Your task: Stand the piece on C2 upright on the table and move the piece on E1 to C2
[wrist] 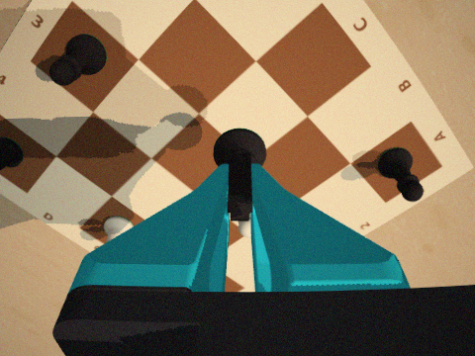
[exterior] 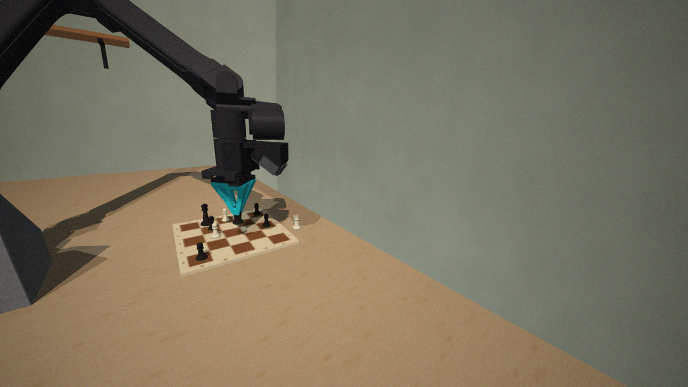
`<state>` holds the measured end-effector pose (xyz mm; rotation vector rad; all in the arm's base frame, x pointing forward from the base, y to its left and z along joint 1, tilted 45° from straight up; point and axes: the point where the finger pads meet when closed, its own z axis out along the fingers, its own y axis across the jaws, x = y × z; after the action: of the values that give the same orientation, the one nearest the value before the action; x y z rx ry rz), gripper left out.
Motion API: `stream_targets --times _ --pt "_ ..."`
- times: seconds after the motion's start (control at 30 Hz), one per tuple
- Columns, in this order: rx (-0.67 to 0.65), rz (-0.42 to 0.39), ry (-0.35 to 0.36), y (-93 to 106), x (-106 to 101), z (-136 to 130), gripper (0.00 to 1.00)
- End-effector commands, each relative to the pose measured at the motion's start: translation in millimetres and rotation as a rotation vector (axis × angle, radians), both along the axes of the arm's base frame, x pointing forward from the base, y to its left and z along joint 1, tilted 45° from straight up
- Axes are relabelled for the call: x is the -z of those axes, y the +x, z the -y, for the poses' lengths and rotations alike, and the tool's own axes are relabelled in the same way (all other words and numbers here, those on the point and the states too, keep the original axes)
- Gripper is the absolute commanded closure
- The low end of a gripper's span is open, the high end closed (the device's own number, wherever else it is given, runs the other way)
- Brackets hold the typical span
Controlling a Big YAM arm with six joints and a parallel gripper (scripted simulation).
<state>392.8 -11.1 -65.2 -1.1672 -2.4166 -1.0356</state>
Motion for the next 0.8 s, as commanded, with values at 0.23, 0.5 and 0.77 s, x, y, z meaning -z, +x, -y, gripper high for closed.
stream_targets --times 0.23,0.5,0.77 --pt "0.0 -0.027 0.002 1.8 25.2 -28.5 1.0" --pt "0.0 -0.036 0.004 0.1 28.4 -32.6 1.0" --pt "0.0 -0.036 0.004 0.1 28.4 -32.6 1.0"
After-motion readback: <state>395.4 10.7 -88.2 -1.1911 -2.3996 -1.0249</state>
